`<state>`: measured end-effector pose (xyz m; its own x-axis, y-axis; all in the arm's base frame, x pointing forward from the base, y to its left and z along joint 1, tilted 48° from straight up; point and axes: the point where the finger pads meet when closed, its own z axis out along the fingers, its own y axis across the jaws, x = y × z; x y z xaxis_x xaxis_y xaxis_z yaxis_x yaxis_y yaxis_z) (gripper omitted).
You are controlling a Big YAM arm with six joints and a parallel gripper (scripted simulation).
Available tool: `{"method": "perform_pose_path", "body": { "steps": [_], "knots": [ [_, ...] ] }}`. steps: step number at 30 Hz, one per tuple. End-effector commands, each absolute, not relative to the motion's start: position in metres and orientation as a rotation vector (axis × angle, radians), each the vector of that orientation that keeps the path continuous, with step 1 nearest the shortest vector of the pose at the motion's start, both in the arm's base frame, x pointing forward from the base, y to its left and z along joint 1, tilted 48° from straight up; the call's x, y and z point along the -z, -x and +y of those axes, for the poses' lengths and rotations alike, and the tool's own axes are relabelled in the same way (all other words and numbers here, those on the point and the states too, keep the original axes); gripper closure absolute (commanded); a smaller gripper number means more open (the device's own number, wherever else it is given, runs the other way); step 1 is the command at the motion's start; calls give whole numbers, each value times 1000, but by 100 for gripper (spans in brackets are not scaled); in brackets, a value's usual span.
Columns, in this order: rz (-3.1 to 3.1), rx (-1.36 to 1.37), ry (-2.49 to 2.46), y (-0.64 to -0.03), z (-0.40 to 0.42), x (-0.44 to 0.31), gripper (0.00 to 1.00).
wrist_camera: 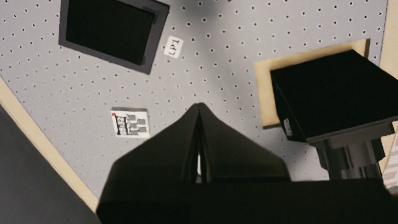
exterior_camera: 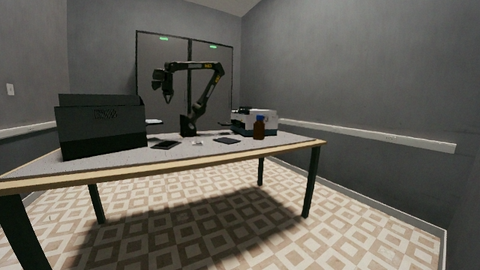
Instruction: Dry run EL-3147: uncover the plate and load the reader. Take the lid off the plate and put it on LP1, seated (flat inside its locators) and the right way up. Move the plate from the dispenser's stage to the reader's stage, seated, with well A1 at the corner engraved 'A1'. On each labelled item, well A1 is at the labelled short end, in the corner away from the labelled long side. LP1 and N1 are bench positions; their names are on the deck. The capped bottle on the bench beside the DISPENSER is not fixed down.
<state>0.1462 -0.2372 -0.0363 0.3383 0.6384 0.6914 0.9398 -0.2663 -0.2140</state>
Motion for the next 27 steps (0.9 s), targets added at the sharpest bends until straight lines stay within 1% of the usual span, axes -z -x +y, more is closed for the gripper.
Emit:
{"method": "perform_pose_path", "body": {
  "steps": [1,13,17,22,27],
  "knots": [
    [-1485,703,1942,-150,-237,33,100],
    [-1836,842,1703,-173,-210,1,100],
    [-1871,859,1674,-174,-211,5,100],
    [-2033,924,1520,-185,-190,-11,100],
    [-2185,974,1412,-191,-195,-20,100]
  ]
}}
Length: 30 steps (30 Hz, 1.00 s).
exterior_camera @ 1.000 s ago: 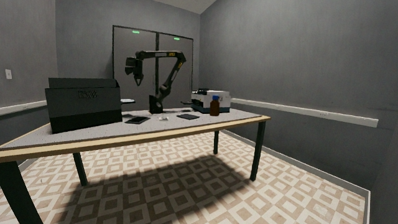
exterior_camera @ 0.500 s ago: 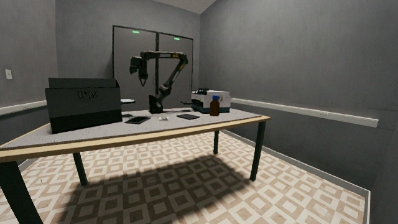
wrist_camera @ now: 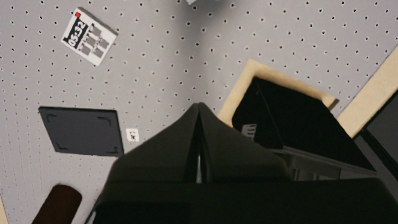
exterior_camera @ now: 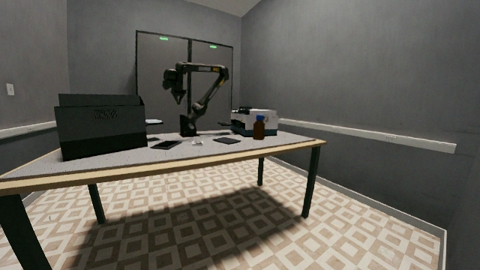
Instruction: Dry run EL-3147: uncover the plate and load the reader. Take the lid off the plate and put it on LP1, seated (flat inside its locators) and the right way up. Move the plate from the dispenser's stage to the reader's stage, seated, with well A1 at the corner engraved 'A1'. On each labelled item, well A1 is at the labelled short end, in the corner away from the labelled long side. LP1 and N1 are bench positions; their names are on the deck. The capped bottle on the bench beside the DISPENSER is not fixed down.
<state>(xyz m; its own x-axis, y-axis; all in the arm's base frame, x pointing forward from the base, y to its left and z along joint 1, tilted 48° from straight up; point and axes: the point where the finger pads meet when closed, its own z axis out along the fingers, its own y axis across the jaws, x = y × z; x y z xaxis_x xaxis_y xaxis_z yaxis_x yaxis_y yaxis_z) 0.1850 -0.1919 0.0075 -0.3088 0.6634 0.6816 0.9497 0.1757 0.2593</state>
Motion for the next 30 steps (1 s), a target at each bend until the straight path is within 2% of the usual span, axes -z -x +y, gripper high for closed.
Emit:
{"method": "perform_pose_path", "body": {
  "steps": [1,30],
  "knots": [
    [-2207,987,1374,-193,-189,-22,100],
    [-2710,1203,584,-215,-127,-63,100]
  ]
}}
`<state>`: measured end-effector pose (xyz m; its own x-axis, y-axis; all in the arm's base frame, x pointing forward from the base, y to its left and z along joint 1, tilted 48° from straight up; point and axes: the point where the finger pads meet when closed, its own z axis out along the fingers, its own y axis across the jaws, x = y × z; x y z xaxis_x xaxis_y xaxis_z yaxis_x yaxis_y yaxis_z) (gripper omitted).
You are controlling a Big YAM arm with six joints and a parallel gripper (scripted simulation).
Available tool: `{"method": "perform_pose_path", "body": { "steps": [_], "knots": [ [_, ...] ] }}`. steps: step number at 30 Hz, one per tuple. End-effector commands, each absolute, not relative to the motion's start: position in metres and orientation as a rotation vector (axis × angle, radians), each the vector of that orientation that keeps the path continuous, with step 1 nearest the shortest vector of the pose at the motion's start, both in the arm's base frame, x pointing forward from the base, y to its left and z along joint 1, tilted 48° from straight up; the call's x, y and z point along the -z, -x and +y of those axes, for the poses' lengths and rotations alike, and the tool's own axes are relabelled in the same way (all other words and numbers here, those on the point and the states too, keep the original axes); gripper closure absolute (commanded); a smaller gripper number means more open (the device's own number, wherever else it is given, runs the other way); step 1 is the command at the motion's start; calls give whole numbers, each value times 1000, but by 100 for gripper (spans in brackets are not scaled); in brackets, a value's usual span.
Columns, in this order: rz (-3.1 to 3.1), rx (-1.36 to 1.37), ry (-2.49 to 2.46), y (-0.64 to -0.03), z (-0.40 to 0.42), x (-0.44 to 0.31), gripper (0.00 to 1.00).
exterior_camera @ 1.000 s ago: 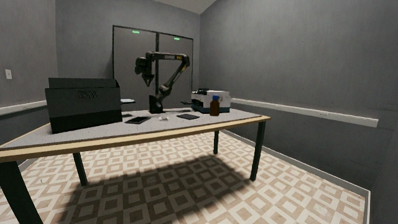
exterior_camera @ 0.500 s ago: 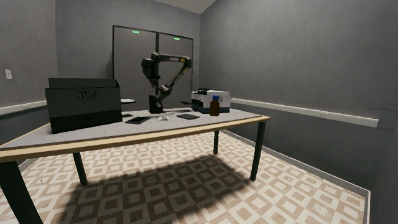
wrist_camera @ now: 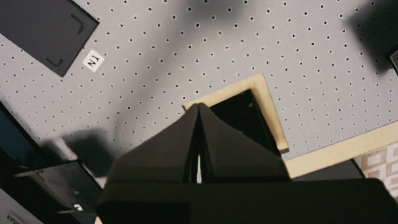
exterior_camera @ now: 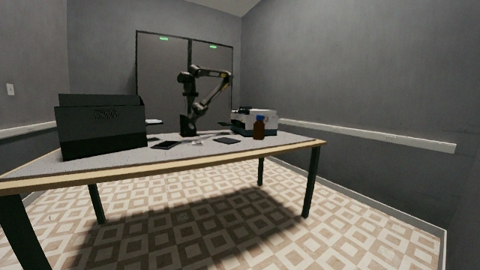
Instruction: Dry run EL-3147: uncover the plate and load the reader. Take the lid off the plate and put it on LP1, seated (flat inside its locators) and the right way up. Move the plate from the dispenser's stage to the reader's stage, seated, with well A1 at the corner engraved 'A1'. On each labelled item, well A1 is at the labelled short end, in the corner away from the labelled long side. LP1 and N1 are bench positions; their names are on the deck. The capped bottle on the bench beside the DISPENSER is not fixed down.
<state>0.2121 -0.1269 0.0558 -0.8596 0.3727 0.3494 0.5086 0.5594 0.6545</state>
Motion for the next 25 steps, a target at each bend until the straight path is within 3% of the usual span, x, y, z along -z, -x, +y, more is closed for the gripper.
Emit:
{"method": "perform_pose_path", "body": {
  "steps": [1,19,25],
  "knots": [
    [-2731,1212,559,-217,-126,-66,100],
    [-2922,1314,0,-221,-111,-77,100],
    [-2920,1313,24,-222,-113,-76,100]
  ]
}}
